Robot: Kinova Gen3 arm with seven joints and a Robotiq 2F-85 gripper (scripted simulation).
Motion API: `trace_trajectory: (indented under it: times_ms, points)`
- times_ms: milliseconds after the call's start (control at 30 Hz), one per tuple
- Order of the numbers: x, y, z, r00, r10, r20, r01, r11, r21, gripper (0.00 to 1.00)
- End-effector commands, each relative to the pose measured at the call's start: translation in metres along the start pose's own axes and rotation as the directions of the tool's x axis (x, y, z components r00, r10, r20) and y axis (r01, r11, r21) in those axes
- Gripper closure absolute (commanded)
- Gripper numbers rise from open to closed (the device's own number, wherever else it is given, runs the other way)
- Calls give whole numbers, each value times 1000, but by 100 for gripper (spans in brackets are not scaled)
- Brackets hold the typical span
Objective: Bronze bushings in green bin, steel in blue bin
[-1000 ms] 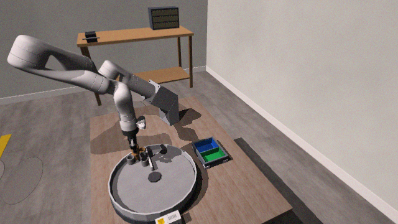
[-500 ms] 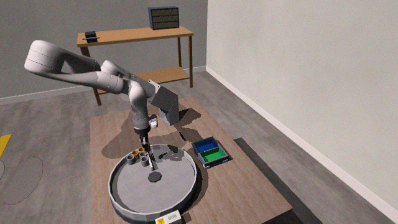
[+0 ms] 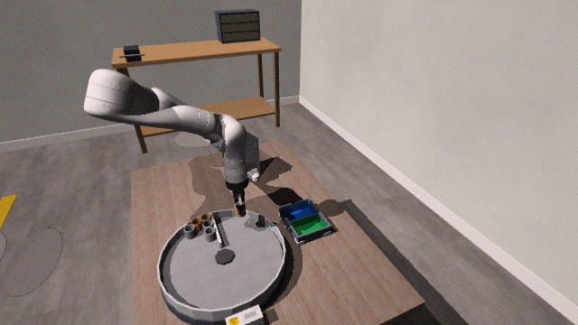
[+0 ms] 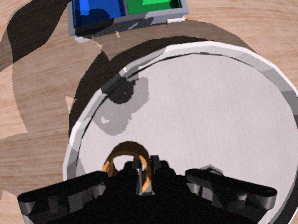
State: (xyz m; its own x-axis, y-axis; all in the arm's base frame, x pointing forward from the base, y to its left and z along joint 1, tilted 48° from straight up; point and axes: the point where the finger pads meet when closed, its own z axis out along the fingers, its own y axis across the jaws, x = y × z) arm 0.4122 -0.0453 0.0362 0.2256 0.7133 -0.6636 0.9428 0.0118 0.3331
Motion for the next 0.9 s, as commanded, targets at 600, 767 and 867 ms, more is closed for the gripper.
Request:
trace_trajectory:
  times_ms: [600, 767, 867]
  points:
    - [125, -1, 3, 1000, -24, 3, 24, 1000, 3, 100]
    - [181, 1, 4, 1000, -24, 2, 24, 1000, 3, 100]
    - [181, 1, 4, 1000, -24, 2, 24, 1000, 3, 100]
